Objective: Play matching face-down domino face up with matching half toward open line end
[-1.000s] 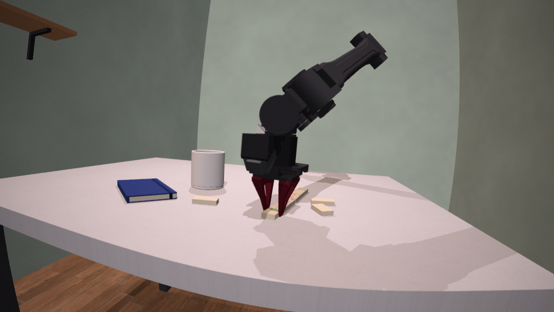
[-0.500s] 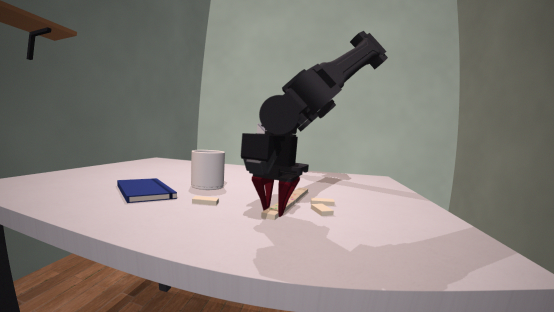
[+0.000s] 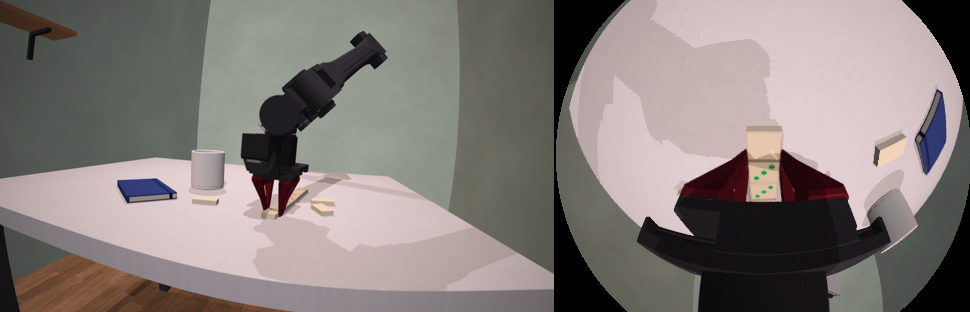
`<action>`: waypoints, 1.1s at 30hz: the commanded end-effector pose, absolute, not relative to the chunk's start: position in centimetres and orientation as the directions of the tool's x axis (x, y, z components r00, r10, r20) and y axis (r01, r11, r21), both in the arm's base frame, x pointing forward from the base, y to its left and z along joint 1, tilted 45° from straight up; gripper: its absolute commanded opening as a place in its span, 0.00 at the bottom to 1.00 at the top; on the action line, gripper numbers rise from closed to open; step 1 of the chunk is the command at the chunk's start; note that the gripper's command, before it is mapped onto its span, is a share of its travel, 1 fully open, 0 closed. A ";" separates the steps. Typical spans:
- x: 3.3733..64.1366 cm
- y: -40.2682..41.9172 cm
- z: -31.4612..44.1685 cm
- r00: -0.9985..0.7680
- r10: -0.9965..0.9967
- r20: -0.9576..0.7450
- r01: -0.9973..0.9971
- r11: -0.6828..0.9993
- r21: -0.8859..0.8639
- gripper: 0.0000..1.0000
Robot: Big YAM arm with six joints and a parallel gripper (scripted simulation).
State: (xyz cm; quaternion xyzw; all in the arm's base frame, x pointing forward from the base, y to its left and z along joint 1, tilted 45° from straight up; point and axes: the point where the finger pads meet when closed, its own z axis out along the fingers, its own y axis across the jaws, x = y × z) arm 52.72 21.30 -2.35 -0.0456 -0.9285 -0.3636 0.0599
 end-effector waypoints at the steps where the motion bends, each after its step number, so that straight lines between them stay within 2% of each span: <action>1: 53.4 22.3 -0.9 -0.994 0.018 0.108 0.087 0.734 0.674 0.22; 33: 53.4 22.2 -0.9 -0.994 0.018 0.109 0.087 0.735 0.672 0.22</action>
